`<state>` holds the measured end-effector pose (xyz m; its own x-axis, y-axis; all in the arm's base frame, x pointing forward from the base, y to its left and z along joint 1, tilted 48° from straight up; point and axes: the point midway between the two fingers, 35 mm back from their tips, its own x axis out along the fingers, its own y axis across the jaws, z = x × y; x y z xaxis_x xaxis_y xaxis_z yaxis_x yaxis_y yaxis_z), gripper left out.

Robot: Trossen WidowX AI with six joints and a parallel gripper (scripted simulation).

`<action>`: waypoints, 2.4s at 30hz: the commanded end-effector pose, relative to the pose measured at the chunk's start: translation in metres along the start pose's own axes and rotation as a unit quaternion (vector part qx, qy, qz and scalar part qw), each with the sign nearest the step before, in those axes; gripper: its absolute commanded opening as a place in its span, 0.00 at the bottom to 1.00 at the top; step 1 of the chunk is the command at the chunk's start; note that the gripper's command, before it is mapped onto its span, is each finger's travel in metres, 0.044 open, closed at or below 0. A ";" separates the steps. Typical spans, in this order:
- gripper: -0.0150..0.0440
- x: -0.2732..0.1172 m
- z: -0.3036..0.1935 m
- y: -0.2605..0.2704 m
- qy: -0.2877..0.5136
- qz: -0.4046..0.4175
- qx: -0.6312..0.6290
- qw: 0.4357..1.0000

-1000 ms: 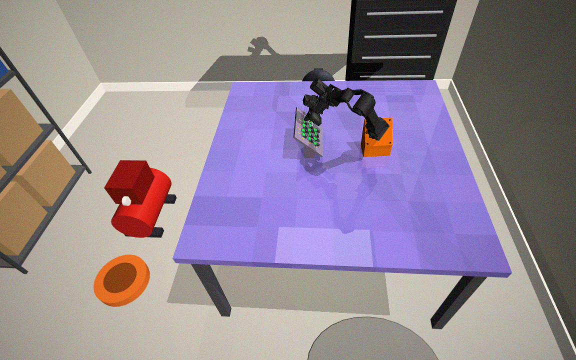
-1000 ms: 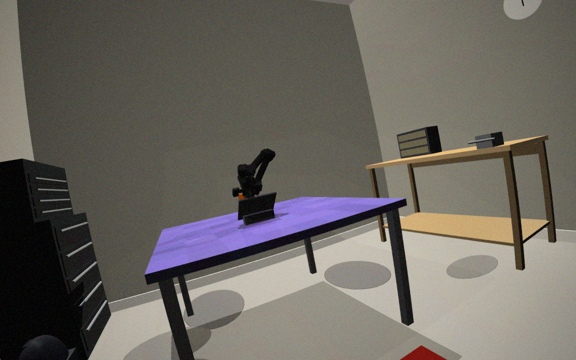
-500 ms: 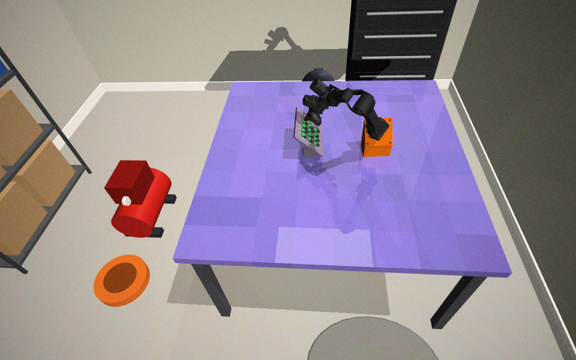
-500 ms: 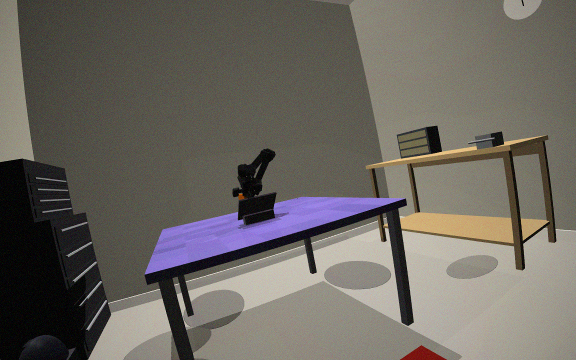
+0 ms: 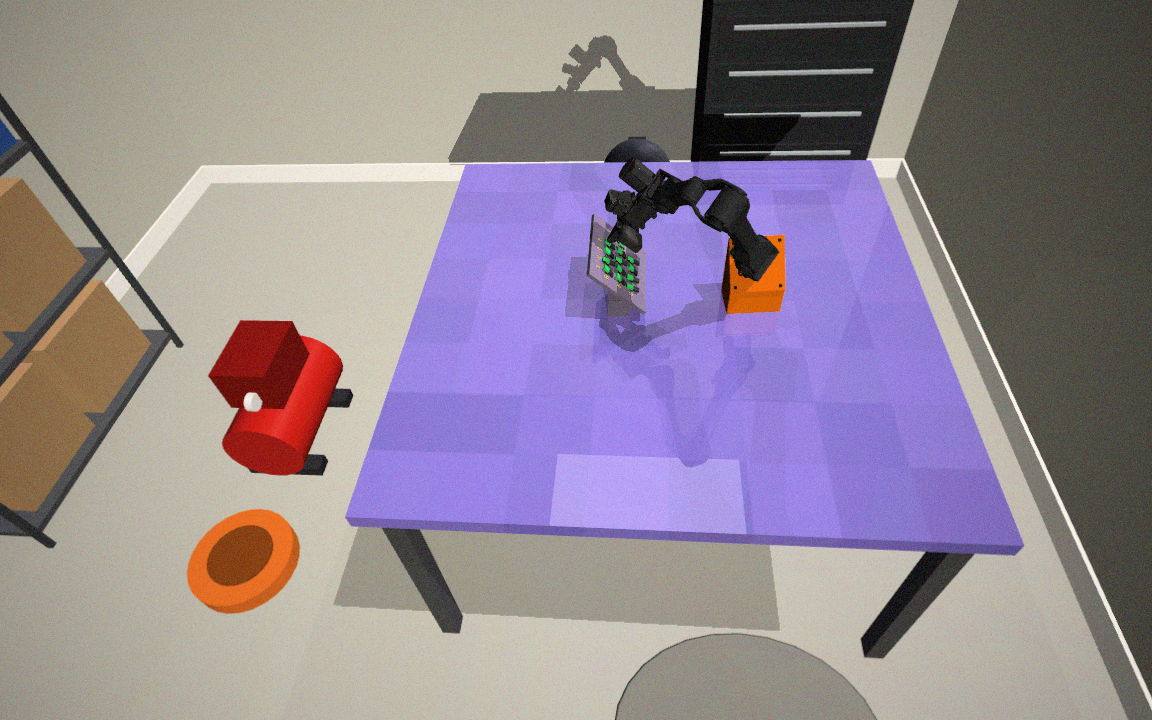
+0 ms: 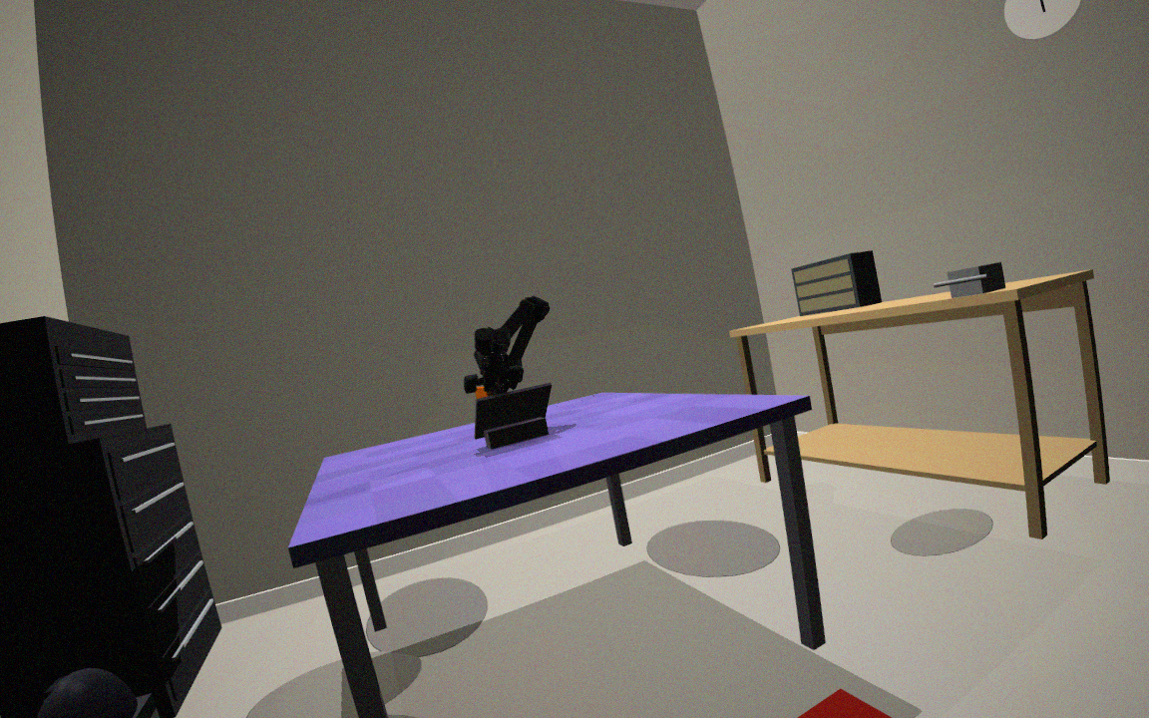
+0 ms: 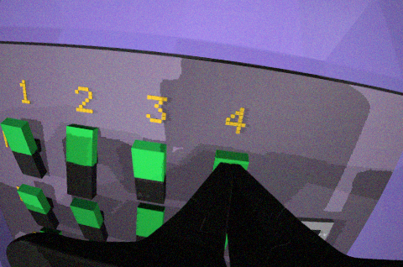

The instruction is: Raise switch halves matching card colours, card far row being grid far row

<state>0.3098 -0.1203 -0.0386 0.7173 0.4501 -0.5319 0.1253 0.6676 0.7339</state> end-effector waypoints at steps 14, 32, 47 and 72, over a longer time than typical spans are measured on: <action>0.25 0.003 0.000 -0.001 0.000 -0.002 0.002 1.000; 0.25 -0.062 -0.005 0.013 -0.010 -0.005 0.002 1.000; 0.25 -0.058 -0.042 0.102 -0.010 -0.001 0.005 1.000; 0.25 -0.002 -0.041 0.102 0.001 0.000 0.005 1.000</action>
<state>0.2904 -0.0306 0.0238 0.7163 0.4537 -0.5302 0.1261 0.6632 0.7377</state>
